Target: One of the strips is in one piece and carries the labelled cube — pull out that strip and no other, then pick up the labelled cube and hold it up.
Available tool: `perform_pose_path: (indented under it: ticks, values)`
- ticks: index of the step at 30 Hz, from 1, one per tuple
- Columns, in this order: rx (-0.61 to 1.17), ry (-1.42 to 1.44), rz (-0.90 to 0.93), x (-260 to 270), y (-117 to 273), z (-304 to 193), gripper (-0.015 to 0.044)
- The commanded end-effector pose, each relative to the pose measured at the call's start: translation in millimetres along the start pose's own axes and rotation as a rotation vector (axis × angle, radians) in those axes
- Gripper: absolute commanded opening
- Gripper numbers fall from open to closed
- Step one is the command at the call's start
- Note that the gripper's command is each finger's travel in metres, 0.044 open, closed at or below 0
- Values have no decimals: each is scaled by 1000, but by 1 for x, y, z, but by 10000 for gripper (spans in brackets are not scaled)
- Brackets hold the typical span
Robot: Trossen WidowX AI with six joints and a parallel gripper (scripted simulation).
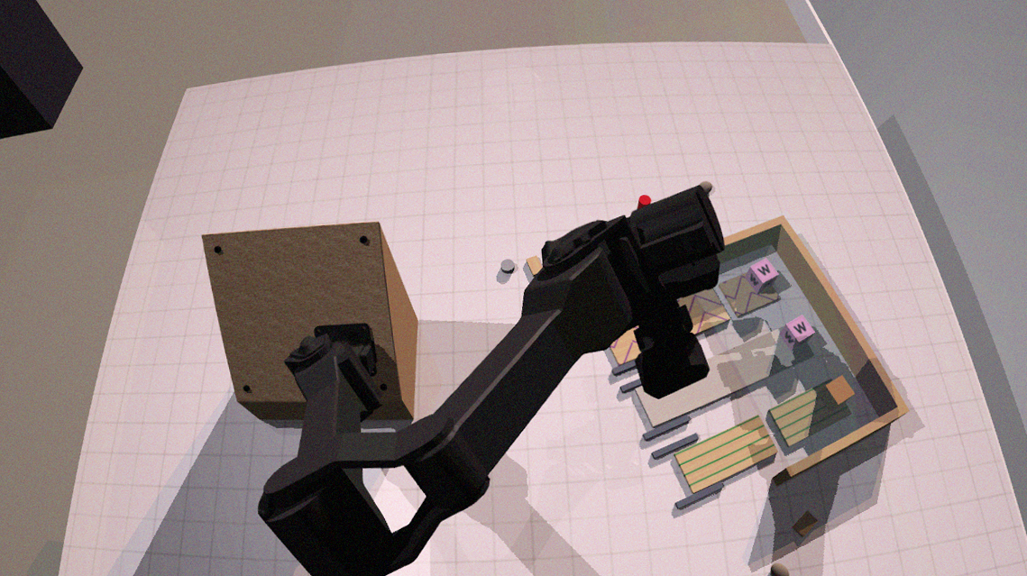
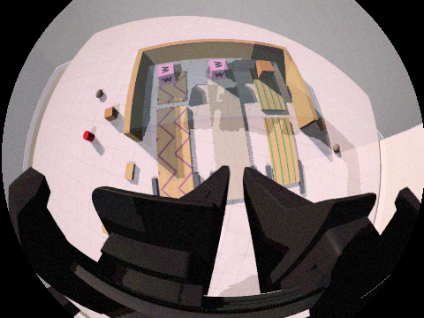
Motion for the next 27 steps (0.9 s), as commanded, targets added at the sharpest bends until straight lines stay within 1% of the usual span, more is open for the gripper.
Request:
perform_pose_path:
  ticks: [1, 4, 6, 19, 27]
  values:
    - [311, 88, 81, -16, -47, 16, 0]
    - [459, 123, 120, -27, -66, 18, 0]
    - [524, 137, 138, -33, -75, 18, 0]
    - [533, 139, 140, -34, -77, 19, 0]
    - [532, 138, 141, -33, -87, 14, 0]
Point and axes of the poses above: the point midway between the two fingers, 35 mm back from their tips, its own y axis back along the fingers, its own x axis across the jaws, z = x × y, the point moved 9 cm from there along y, back along the fingers, and after that the axes turned 2 degrees about y, right-handed, at the moved point
